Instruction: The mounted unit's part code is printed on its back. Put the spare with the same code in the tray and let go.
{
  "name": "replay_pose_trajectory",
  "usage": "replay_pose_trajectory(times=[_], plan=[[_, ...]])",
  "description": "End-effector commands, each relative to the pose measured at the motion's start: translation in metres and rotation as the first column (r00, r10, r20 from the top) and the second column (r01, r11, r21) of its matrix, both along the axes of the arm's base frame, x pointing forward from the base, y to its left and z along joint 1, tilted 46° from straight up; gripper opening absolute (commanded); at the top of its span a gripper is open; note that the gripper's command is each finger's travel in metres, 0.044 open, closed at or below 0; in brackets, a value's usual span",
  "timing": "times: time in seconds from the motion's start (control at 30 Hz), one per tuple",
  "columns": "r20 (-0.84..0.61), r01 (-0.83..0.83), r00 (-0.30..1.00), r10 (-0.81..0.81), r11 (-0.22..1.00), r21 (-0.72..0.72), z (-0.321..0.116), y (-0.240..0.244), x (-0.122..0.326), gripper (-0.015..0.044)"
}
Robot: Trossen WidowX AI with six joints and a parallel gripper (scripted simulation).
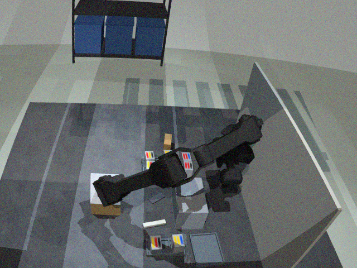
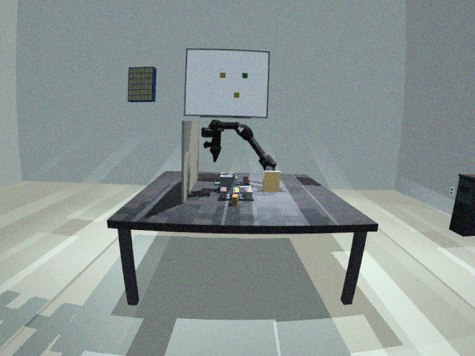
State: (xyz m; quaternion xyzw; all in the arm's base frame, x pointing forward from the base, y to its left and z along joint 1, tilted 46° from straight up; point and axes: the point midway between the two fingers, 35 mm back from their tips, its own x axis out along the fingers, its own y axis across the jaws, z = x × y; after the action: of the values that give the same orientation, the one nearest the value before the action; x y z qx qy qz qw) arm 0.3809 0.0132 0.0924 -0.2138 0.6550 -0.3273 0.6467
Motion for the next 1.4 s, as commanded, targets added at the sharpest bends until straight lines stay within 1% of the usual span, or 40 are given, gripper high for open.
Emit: replay_pose_trajectory(times=[0.0, 0.07, 0.53, 0.57, 0.63, 0.7, 0.77, 0.8, 0.87, 0.93, 1.0, 1.03, 1.07, 1.3, 1.37], plan=[[-0.031, 0.013, 0.999, -0.013, 1.000, -0.011, -0.026, -0.026, -0.005, 0.0440], [-0.035, 0.017, 0.999, -0.018, 1.000, -0.013, -0.032, -0.033, -0.007, 0.0440], [-0.035, 0.017, 0.999, -0.018, 1.000, -0.013, -0.032, -0.033, -0.007, 0.0440], [-0.048, 0.003, 0.999, -0.004, 1.000, -0.010, -0.034, -0.030, -0.007, 0.0440], [-0.154, -0.108, 0.982, 0.110, 0.994, 0.022, -0.050, -0.011, -0.012, 0.0440], [-0.303, -0.267, 0.911, 0.281, 0.960, 0.088, -0.073, 0.017, -0.023, 0.0440], [-0.425, -0.396, 0.798, 0.428, 0.903, 0.167, -0.094, 0.042, -0.036, 0.0440], [-0.472, -0.447, 0.734, 0.488, 0.871, 0.206, -0.103, 0.052, -0.043, 0.0440], [-0.561, -0.540, 0.564, 0.606, 0.785, 0.304, -0.123, 0.074, -0.061, 0.0440], [-0.622, -0.602, 0.367, 0.692, 0.686, 0.408, -0.142, 0.093, -0.080, 0.0440], [-0.650, -0.629, 0.172, 0.740, 0.590, 0.507, -0.158, 0.107, -0.100, 0.0440], [-0.654, -0.631, 0.085, 0.752, 0.549, 0.548, -0.165, 0.113, -0.109, 0.0440], [-0.654, -0.630, 0.041, 0.755, 0.528, 0.570, -0.168, 0.116, -0.114, 0.0440], [-0.654, -0.630, 0.030, 0.756, 0.522, 0.575, -0.169, 0.116, -0.115, 0.0440], [-0.654, -0.630, 0.030, 0.756, 0.522, 0.575, -0.173, 0.112, -0.116, 0.0387]])
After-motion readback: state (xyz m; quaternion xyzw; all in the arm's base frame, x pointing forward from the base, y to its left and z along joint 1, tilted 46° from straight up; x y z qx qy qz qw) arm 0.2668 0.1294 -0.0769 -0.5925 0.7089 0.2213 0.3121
